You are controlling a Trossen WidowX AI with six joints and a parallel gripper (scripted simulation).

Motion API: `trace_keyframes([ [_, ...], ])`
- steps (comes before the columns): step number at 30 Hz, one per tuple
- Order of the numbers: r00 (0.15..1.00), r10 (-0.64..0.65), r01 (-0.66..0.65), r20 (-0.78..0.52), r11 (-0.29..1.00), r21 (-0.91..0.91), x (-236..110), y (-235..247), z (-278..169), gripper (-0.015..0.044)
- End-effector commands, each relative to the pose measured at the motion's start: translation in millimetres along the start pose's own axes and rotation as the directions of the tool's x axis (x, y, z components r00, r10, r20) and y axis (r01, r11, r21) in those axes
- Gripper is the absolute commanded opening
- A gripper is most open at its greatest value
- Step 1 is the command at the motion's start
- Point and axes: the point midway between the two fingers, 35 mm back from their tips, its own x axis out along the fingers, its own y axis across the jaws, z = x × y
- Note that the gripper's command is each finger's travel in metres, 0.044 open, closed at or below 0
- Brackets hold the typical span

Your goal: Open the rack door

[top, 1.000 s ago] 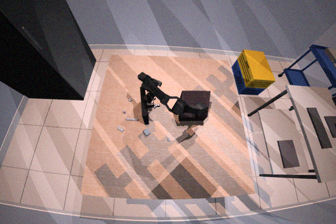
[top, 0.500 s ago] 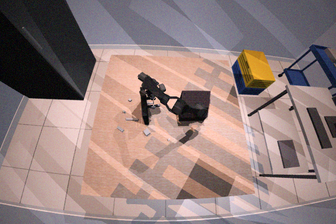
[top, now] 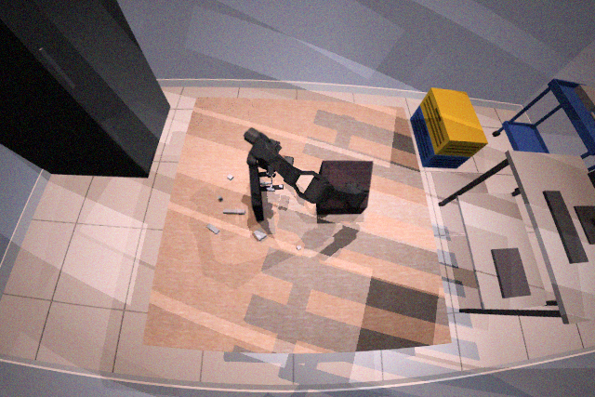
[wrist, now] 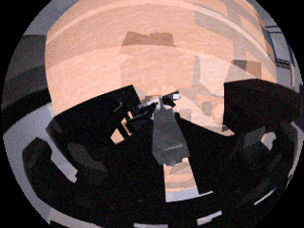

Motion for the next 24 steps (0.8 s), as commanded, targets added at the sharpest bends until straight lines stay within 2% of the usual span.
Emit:
trace_keyframes([
  [1, 1.0, 0.0, 0.0, -0.003, 0.999, 0.035, -0.6, -0.2, -1.0, 0.0016],
  [3, 1.0, 0.0, 0.0, -0.003, 0.999, 0.035, -0.6, -0.2, -1.0, 0.0016],
  [13, 1.0, 0.0, 0.0, -0.003, 0.999, 0.035, -0.6, -0.2, -1.0, 0.0278],
  [16, 1.0, 0.0, 0.0, -0.003, 1.0, 0.002, -0.6, -0.2, -1.0, 0.0288],
  [24, 1.0, 0.0, -0.002, -0.003, 0.926, -0.376, -0.6, -0.1, -1.0, 0.0288],
])
